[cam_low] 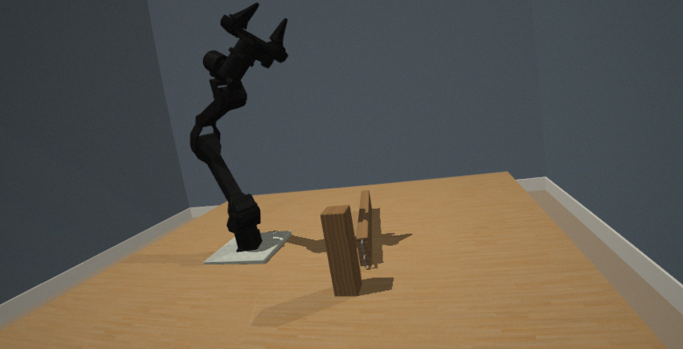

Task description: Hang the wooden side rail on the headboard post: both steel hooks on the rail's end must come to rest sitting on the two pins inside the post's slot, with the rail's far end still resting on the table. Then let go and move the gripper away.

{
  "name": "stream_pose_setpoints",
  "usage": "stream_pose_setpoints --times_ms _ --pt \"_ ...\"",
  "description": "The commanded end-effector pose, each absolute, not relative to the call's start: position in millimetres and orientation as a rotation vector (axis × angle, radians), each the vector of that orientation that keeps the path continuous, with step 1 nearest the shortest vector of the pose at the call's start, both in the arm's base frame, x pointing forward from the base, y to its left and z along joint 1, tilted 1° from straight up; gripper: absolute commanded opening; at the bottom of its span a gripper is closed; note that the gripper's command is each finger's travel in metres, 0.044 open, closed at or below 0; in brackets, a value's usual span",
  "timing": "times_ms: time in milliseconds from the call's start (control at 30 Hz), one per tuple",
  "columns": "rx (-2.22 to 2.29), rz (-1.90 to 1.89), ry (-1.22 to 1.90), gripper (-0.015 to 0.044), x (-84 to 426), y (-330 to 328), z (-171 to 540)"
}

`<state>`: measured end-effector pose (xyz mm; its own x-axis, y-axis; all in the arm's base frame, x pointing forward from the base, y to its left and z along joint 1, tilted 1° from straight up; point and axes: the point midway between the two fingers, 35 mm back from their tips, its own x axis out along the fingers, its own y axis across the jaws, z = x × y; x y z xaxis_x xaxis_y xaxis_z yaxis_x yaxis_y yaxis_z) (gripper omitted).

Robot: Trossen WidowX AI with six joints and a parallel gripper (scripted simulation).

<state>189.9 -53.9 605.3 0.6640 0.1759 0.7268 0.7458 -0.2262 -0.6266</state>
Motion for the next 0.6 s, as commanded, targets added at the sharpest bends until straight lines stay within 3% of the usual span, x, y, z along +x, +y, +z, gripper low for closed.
stream_pose_setpoints --times_ms 0,567 --pt "-1.569 -0.583 -0.664 0.044 205 -76 577" --pt "-0.903 -0.489 -0.362 0.044 250 -144 445"
